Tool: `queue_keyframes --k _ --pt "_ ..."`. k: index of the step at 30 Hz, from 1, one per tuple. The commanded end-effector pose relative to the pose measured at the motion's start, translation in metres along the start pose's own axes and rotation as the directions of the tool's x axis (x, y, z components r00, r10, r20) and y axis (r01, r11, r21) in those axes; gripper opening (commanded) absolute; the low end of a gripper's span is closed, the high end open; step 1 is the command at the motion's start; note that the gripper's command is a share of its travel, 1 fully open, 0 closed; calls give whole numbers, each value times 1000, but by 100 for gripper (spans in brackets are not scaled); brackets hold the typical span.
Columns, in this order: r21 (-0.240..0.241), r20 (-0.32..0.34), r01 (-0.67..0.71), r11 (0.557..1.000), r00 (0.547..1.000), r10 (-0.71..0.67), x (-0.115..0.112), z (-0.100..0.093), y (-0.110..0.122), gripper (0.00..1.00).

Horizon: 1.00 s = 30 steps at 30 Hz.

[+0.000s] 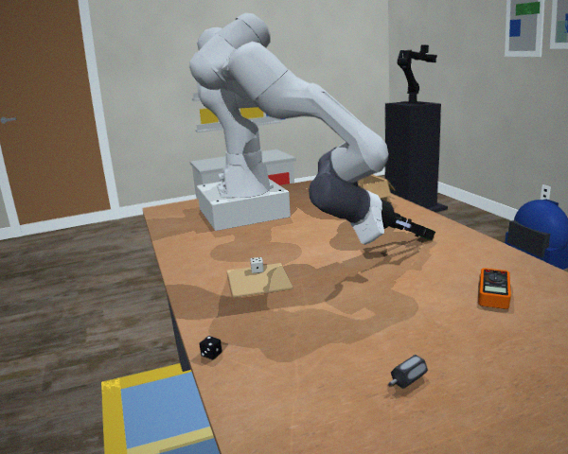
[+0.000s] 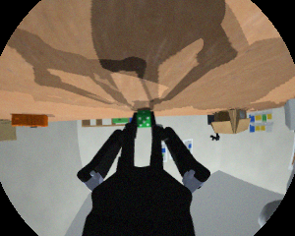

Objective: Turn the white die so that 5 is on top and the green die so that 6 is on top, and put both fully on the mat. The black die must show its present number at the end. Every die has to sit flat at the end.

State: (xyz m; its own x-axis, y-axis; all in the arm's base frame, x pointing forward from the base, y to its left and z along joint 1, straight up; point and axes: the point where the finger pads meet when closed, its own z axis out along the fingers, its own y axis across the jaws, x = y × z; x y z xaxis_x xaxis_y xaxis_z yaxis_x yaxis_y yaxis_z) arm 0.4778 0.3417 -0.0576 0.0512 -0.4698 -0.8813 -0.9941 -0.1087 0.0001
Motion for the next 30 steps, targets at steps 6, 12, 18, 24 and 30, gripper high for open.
queue_keyframes --k 6,12,18,24,30 --pt "1 -3 6 1000 1000 -6 1 0 -1 24" --pt "1 -3 6 1000 1000 -6 1 0 -1 26" --pt "1 -3 6 1000 1000 -6 1 0 -1 31" --pt "1 -3 6 1000 1000 -6 1 0 -1 33" --pt "1 -3 6 1000 1000 -6 1 0 -1 35"
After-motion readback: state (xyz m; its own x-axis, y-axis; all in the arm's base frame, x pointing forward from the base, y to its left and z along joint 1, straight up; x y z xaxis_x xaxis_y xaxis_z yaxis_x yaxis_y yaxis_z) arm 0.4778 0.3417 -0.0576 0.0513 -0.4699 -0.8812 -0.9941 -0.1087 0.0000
